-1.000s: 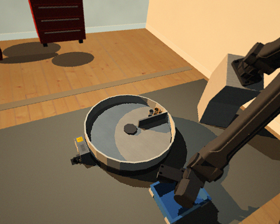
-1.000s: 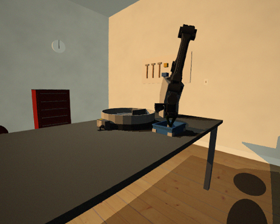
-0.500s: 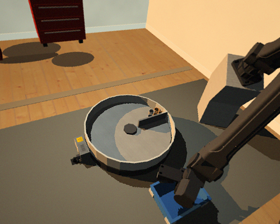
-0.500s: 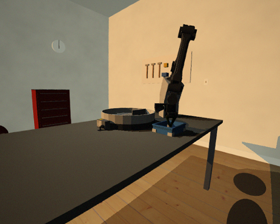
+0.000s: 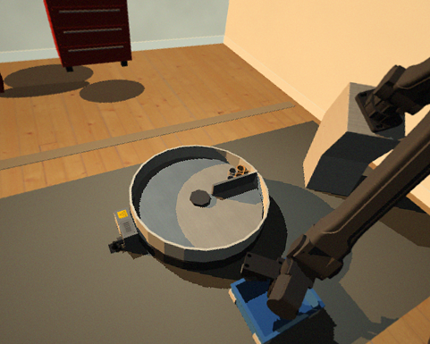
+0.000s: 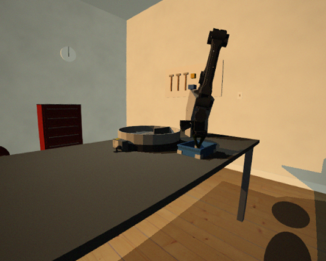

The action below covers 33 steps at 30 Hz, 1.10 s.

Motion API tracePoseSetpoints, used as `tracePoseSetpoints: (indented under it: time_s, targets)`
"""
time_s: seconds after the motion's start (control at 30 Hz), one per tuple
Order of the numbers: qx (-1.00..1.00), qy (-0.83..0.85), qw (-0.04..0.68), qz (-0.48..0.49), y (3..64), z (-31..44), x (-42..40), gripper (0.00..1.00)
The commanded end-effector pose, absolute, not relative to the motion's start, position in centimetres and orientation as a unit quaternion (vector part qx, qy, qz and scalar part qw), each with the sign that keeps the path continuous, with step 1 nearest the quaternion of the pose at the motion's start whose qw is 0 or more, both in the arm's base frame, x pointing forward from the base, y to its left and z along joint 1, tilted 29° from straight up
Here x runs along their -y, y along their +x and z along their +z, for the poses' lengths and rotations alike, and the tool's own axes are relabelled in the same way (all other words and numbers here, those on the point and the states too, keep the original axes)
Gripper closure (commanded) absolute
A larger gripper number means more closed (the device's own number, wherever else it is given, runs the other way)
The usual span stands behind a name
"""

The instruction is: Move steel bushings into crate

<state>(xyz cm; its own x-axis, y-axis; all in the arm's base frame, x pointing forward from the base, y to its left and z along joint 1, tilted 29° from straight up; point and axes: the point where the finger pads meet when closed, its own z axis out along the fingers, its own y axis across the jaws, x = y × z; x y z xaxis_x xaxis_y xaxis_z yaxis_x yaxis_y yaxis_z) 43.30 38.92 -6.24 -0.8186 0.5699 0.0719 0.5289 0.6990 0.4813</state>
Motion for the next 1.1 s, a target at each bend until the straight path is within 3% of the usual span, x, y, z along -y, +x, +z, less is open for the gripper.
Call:
tracePoseSetpoints:
  time_s: [0.0, 1.07]
  targets:
    - [-0.918, 0.300, 0.046, 0.255, 43.93, -5.99, -39.62, 1.00]
    - [-0.918, 0.298, 0.047, 0.256, 43.66, -6.01, -39.72, 1.00]
